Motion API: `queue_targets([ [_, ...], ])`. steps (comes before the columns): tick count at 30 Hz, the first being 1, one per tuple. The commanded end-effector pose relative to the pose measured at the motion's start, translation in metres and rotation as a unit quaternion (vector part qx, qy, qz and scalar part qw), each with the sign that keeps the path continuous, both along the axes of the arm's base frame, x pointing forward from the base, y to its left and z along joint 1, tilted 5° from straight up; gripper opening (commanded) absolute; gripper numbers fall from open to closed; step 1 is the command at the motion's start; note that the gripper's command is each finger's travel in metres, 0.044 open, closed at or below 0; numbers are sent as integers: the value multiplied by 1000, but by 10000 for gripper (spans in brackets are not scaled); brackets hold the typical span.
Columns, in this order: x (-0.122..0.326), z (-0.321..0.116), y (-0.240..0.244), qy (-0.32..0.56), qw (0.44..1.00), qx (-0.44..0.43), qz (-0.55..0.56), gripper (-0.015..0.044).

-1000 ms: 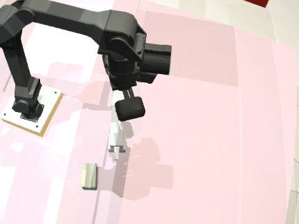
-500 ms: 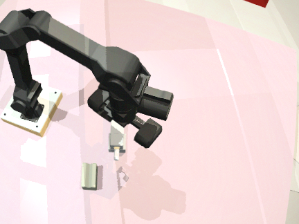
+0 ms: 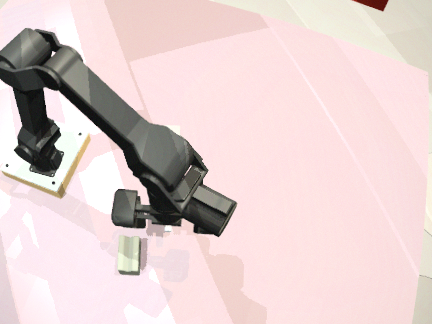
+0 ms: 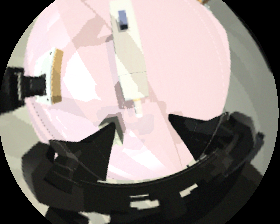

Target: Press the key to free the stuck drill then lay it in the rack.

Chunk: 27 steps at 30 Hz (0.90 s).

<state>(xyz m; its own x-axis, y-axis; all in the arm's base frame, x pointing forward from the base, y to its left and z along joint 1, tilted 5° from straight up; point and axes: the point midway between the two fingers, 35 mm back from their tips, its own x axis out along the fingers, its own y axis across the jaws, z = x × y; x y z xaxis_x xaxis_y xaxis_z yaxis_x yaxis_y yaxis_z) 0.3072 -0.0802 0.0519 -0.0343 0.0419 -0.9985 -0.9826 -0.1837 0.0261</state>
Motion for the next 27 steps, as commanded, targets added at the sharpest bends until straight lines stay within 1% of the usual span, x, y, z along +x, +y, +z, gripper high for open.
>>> queue_targets([
  [1, -2, -6, -4, 2, 1000, 0, 29, 440],
  [13, -2, -7, -4, 2, 1000, 0, 29, 440],
  [27, -3, -28, 3, 2, 1000, 0, 29, 440],
])
